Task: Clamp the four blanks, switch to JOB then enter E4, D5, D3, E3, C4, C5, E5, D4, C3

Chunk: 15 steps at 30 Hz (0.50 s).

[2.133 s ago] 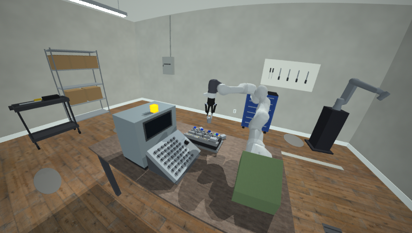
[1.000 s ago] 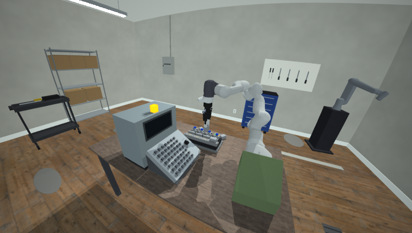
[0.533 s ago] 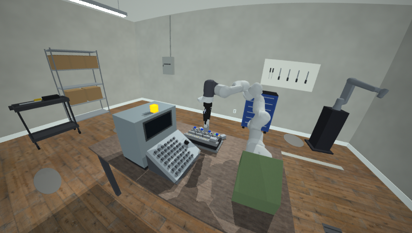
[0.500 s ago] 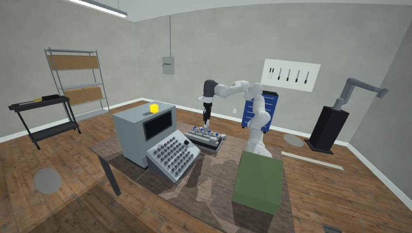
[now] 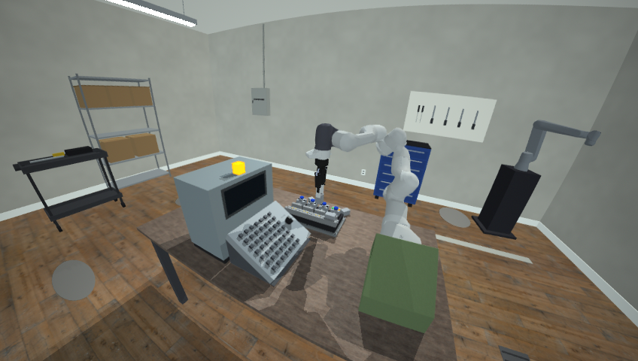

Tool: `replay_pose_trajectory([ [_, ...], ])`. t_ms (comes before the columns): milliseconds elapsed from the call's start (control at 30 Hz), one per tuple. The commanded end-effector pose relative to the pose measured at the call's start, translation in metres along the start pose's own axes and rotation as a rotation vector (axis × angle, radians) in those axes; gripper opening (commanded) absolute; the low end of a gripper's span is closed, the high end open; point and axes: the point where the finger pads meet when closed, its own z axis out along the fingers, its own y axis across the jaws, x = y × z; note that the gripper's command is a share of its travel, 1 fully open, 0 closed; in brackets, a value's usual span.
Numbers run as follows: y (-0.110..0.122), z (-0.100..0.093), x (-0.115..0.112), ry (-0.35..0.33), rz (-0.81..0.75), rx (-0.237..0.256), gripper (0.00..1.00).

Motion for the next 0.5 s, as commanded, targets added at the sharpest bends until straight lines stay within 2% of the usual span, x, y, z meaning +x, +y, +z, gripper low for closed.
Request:
replay_pose_trajectory([
  [0,-0.0017,-0.0023,0.0013,0.002,-0.008,0.009,0.0],
  [467,-0.0023,-0.0039,0.0022,0.003,-0.014,0.009,0.0],
])
